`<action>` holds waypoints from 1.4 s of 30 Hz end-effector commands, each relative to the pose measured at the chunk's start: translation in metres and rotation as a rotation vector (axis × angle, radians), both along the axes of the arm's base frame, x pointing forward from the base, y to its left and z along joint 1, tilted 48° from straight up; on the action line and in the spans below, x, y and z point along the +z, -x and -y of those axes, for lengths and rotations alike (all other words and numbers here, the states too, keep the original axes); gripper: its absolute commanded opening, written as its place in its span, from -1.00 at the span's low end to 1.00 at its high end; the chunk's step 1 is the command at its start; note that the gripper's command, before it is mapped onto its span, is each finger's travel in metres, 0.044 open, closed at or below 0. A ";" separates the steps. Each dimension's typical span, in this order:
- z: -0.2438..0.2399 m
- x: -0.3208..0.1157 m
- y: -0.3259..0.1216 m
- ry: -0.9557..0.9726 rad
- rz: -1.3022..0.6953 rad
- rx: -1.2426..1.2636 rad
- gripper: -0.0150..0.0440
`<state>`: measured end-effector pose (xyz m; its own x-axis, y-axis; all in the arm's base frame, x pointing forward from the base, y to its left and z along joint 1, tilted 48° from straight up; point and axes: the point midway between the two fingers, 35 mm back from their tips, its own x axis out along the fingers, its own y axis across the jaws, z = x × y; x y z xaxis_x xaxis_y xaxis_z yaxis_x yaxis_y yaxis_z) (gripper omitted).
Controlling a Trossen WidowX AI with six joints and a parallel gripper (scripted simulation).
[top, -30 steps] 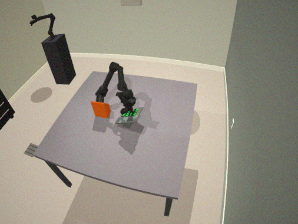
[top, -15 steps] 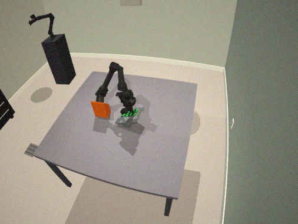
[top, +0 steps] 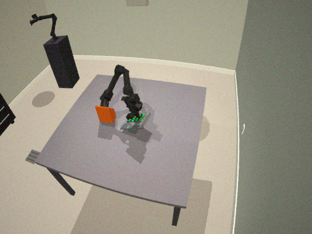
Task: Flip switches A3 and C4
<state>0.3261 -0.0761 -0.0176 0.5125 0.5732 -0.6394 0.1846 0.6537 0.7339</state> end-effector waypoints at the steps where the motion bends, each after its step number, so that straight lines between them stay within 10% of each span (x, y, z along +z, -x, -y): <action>1: 0.000 -0.001 0.000 0.001 -0.003 -0.003 -0.49; 22: 0.000 -0.001 -0.001 0.001 0.000 0.001 -0.49; 42: 0.013 0.006 0.102 -0.001 -0.026 0.017 -0.49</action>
<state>0.2258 -0.0881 -0.0113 0.4765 0.5920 -0.6499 0.2125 0.6398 0.7386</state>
